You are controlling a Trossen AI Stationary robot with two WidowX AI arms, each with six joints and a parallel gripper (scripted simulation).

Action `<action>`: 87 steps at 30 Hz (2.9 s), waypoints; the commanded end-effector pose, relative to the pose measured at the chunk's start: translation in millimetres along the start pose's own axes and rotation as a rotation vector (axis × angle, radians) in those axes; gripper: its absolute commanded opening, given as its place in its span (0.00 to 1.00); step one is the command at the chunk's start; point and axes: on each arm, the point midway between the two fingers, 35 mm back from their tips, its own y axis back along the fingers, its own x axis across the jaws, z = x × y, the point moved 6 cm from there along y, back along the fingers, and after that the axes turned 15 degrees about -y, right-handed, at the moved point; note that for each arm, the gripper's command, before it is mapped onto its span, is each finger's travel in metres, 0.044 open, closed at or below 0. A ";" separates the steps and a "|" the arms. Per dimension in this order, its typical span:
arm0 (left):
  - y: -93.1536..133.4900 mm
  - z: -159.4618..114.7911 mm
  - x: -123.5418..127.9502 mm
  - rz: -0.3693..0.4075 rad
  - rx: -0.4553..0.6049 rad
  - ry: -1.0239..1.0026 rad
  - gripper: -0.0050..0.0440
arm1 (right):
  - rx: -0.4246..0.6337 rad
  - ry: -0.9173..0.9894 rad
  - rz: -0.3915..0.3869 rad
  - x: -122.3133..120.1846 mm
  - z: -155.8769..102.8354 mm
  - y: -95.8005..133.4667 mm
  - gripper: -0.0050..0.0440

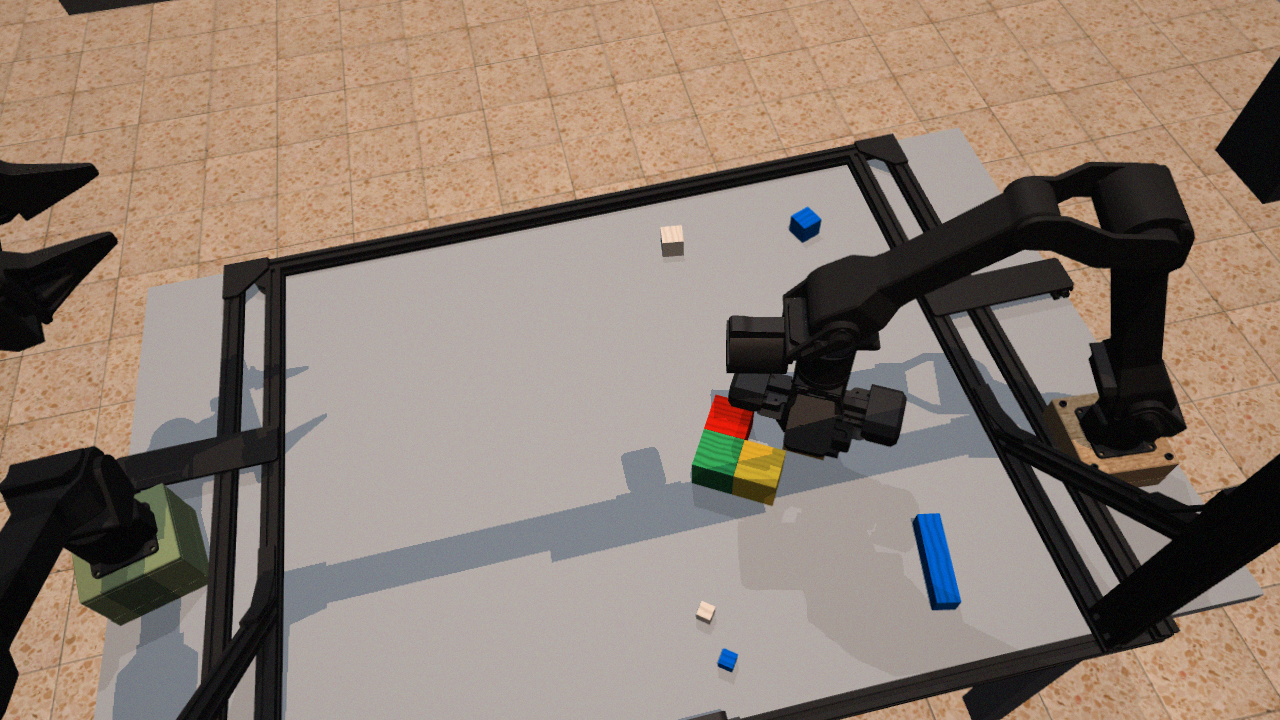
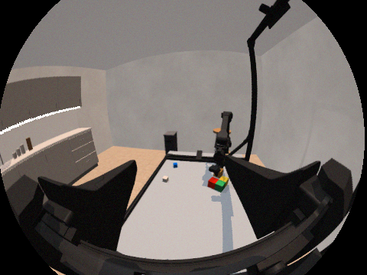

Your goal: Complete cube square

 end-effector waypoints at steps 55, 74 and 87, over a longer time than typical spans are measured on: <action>0.2 0.2 -0.6 -0.002 0.000 0.004 0.92 | 0.003 -0.005 -0.005 -0.6 0.4 49.0 0.85; 0.2 0.2 -0.6 -0.002 0.000 0.004 0.92 | 0.003 -0.005 -0.005 0.1 0.0 56.1 0.55; 0.2 0.2 -0.6 -0.002 0.000 0.004 0.92 | 0.003 -0.005 -0.005 0.1 0.0 56.1 0.10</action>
